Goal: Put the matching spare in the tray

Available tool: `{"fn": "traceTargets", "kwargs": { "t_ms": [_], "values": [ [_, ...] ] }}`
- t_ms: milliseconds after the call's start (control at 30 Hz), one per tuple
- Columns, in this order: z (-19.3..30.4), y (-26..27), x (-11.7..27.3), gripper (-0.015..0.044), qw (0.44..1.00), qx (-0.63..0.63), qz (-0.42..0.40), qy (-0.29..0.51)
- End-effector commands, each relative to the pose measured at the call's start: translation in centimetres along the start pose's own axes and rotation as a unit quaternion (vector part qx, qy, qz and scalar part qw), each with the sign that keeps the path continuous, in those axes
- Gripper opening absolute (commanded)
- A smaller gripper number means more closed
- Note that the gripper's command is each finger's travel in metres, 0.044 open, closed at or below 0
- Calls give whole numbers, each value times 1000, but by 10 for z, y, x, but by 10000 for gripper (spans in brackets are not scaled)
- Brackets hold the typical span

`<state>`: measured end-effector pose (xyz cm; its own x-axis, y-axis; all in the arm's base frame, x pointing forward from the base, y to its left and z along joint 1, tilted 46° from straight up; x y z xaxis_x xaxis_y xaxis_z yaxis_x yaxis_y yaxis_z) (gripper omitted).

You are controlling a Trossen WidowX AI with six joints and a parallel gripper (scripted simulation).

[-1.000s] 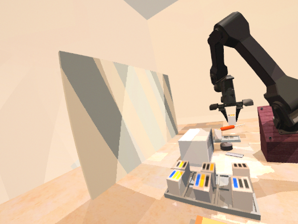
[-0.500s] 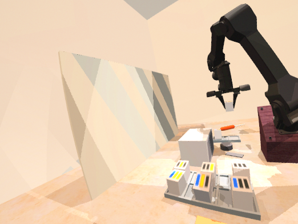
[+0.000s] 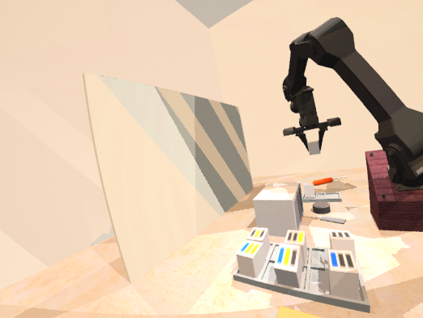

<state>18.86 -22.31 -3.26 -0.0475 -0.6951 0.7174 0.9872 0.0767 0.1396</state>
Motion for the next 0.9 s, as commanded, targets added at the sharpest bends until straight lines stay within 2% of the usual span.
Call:
{"fn": "traceTargets", "kwargs": {
  "t_ms": [0, 867],
  "values": [
    [-7, 18, 4, 0, 1000, 0, -4, -3],
    [-26, 120, 0, 0, 1000, 3, -6, -2]
  ]
}}
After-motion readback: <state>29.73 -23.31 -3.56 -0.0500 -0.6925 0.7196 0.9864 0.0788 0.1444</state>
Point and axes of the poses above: the point midway between the two fingers, 35 mm back from their tips, its own x axis back along the fingers, its own y axis across the jaws, z = x × y, the point moved 2 cm from there along x, back along the fingers, and after that the axes turned 12 degrees about x, right-handed, at the moved point
